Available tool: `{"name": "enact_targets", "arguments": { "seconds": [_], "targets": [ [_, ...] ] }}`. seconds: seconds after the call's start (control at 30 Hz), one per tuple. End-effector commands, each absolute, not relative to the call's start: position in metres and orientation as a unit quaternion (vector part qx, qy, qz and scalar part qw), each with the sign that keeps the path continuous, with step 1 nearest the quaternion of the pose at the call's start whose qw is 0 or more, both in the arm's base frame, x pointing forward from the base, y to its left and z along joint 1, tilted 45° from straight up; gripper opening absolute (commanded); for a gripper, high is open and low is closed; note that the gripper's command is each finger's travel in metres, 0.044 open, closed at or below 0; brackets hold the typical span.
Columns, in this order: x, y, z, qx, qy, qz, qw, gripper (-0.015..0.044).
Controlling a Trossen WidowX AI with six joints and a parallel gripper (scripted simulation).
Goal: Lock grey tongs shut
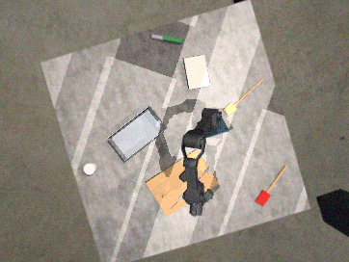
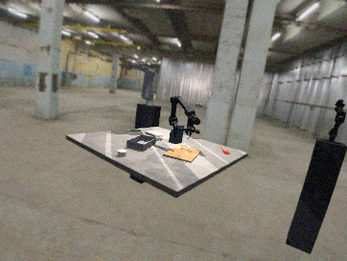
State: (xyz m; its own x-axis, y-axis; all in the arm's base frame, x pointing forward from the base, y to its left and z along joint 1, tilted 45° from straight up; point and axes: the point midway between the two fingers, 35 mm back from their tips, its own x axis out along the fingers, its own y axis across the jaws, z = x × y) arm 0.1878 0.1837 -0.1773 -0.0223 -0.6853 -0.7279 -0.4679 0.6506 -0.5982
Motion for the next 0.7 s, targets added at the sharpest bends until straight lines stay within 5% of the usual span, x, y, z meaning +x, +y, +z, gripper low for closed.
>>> {"name": "enact_targets", "arguments": {
  "seconds": [0.0,0.67],
  "targets": [
    [0.188,0.177,-0.184,-0.411,0.707,-0.095,0.568,-0.0150],
    [0.187,0.153,-0.207,-0.412,0.707,-0.095,0.568,-0.0150]
  ]
}}
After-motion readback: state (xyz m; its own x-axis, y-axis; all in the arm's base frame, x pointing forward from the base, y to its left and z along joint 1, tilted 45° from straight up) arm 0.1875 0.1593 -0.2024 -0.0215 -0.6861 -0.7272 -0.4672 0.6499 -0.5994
